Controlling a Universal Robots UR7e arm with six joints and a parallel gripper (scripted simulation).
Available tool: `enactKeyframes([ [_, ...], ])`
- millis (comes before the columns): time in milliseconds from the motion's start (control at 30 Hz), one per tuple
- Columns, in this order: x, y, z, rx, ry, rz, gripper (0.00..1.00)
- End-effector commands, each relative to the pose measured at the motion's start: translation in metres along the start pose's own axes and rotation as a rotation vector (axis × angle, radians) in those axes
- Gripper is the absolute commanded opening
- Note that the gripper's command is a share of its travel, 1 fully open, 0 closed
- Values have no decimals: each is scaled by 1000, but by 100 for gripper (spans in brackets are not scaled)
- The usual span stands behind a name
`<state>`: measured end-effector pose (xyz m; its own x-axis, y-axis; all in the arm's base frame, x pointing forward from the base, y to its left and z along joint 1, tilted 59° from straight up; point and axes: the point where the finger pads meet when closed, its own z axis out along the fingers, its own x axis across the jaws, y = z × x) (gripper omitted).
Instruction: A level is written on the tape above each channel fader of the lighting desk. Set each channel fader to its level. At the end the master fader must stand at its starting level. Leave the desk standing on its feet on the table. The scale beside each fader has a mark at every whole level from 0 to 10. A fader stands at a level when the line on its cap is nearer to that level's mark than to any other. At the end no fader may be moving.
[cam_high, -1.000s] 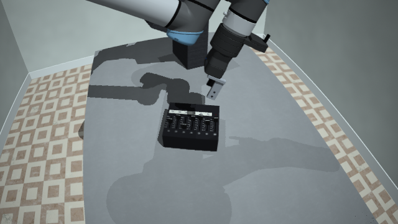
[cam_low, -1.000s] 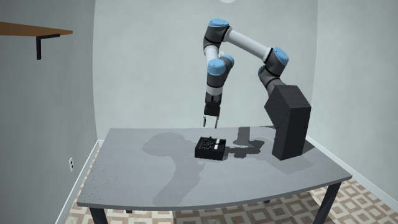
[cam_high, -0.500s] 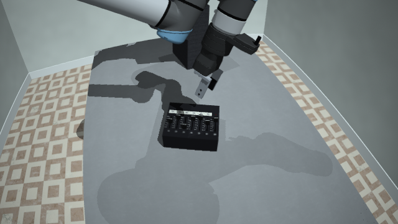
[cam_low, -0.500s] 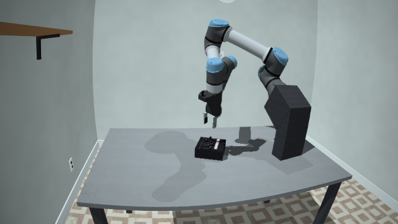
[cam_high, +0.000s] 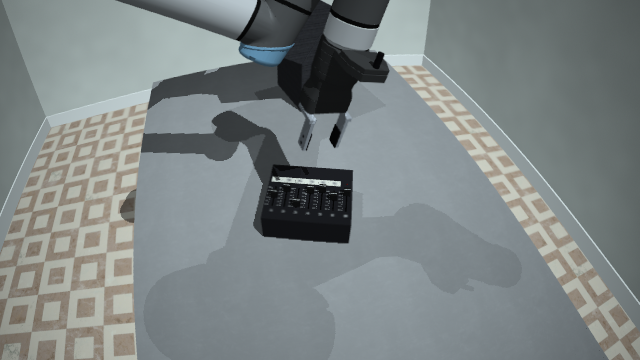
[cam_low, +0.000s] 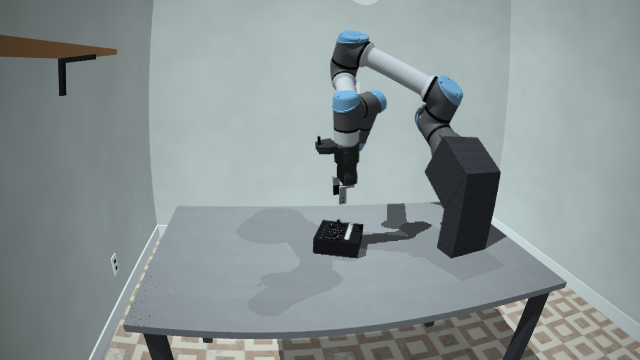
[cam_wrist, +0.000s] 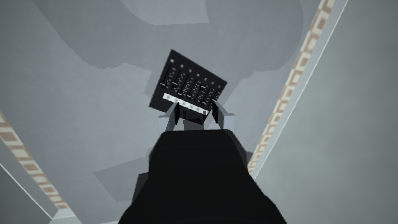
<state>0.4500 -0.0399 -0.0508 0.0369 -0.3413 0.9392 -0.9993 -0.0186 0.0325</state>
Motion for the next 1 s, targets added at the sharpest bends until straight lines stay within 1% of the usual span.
enactKeyframes([
  [0, 5, 4, 0, 0, -38, 277, 100],
  [467, 11, 12, 0, -12, -133, 785, 100],
  [533, 11, 12, 0, -12, -133, 785, 100],
  [567, 11, 13, 0, -16, -152, 894, 100],
  [967, 13, 15, -1, -41, -228, 1329, 100],
])
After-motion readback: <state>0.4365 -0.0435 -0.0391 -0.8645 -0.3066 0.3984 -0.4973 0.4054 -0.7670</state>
